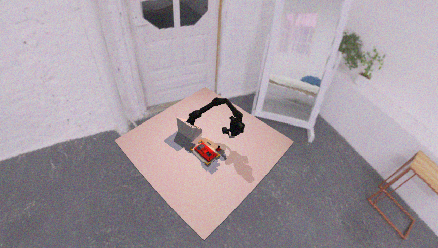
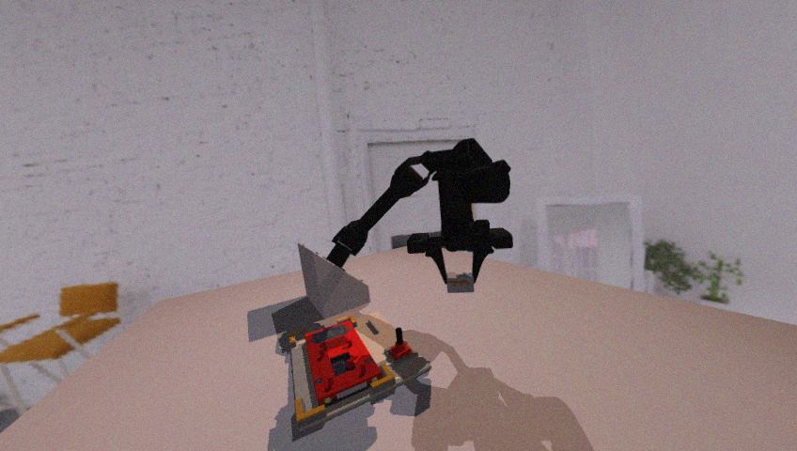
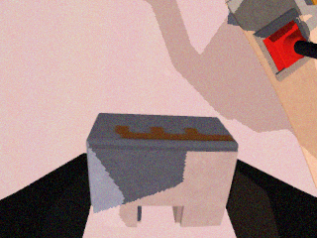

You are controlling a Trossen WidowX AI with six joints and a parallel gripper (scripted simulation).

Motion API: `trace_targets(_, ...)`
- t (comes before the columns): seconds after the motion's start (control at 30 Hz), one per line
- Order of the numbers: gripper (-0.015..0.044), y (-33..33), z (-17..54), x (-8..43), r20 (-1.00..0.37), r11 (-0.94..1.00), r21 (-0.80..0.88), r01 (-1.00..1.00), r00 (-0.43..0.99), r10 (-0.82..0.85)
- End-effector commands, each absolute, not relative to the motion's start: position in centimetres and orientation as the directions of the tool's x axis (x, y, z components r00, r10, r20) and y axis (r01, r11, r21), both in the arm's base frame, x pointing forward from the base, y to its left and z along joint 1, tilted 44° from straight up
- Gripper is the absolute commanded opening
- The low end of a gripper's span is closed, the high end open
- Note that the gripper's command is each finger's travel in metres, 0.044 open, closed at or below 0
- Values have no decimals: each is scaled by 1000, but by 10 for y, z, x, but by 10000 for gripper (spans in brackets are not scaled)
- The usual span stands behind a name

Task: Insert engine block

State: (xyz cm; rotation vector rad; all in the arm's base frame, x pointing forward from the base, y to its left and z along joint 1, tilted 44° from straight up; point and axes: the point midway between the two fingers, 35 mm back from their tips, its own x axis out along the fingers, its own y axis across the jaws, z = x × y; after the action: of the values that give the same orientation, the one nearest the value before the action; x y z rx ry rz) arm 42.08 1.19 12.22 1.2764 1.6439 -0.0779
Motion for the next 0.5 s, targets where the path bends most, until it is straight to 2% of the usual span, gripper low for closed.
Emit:
trace_targets(0.0, 0, 15, 120, 421, -725, 443, 495, 748, 75, 684)
trace_targets(0.47, 0, 21, 116, 420, -768, 446, 492, 747, 132, 626)
